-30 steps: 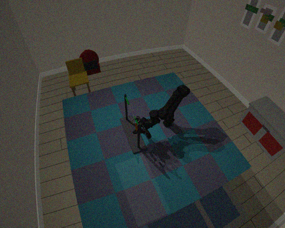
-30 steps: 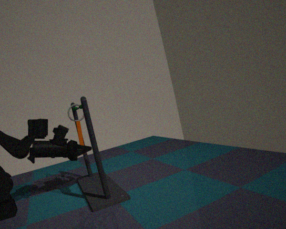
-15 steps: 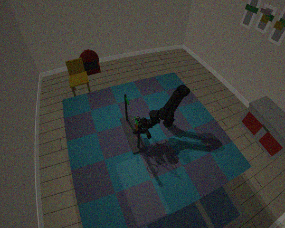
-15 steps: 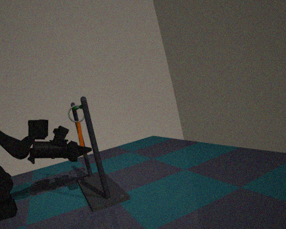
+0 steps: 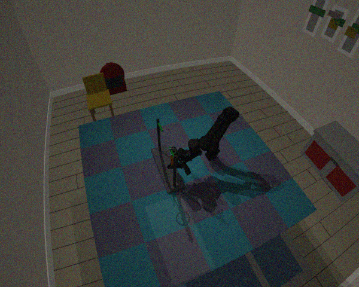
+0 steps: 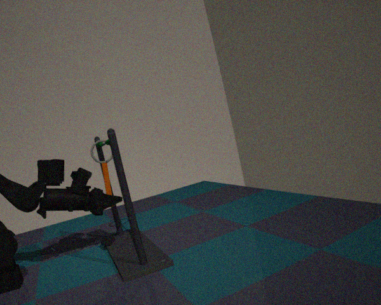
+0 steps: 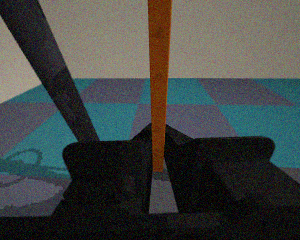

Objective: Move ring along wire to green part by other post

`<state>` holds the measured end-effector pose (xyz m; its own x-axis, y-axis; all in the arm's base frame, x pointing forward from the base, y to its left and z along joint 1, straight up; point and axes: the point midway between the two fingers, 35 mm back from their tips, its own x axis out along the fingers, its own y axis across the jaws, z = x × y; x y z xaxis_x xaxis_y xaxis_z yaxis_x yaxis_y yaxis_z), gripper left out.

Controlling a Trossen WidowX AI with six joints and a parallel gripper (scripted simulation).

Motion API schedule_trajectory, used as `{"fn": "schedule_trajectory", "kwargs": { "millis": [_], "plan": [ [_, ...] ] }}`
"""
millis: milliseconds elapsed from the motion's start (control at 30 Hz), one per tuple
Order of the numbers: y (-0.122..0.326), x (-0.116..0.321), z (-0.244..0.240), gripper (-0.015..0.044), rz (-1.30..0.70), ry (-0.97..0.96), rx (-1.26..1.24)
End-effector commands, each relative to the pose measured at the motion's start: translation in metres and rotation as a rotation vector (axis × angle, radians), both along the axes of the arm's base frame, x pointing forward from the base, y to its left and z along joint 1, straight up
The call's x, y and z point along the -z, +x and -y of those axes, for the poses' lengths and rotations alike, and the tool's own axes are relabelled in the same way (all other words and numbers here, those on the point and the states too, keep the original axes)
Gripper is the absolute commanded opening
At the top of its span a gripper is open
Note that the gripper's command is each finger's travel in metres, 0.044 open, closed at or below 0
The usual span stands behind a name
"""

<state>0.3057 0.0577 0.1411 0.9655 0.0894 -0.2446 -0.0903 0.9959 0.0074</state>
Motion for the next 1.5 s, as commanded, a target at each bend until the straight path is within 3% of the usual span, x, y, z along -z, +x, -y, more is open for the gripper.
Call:
{"fn": "schedule_trajectory", "kwargs": {
  "millis": [0, 467, 867, 1467],
  "plan": [
    [0.000, 0.001, 0.001, -0.0150, -0.003, 0.003, 0.005],
    [0.000, 0.001, 0.001, -0.0150, -0.003, 0.003, 0.005],
    [-0.001, 0.000, 0.000, 0.0160, -0.001, 0.000, 0.000],
    [-0.028, -0.009, 0.002, 0.0160, -0.005, 0.002, 0.003]
  ]
}}
